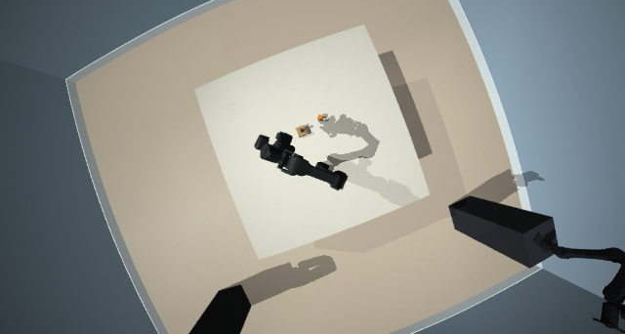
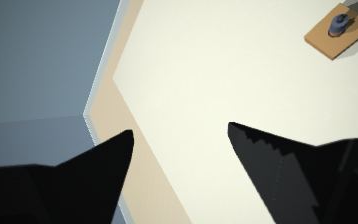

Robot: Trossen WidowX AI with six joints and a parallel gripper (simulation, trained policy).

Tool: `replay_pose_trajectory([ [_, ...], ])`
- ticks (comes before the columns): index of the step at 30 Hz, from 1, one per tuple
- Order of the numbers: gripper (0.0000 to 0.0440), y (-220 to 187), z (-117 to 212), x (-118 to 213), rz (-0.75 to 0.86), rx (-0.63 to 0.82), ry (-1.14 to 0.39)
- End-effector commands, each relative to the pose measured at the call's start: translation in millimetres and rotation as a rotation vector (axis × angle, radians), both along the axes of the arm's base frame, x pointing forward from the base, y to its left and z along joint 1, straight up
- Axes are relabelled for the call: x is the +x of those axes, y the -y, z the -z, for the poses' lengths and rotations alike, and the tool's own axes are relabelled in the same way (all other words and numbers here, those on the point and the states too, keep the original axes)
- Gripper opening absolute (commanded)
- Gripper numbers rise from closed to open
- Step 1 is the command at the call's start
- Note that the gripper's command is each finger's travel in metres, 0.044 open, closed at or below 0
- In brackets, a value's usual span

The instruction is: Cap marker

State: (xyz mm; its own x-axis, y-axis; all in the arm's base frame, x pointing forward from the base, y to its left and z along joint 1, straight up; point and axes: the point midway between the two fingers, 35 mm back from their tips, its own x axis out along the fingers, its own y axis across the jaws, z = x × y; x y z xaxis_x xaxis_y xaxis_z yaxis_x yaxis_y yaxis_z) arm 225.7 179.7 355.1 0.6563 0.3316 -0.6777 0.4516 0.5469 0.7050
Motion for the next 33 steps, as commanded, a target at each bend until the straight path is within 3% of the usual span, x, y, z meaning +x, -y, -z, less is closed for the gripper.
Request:
replay_pose_trajectory([
  [1,0.0341,5,7,6,0.032,-0.006,-0.037],
  [33,0.0341,58,56,52,0.291,-0.047,-0.287],
])
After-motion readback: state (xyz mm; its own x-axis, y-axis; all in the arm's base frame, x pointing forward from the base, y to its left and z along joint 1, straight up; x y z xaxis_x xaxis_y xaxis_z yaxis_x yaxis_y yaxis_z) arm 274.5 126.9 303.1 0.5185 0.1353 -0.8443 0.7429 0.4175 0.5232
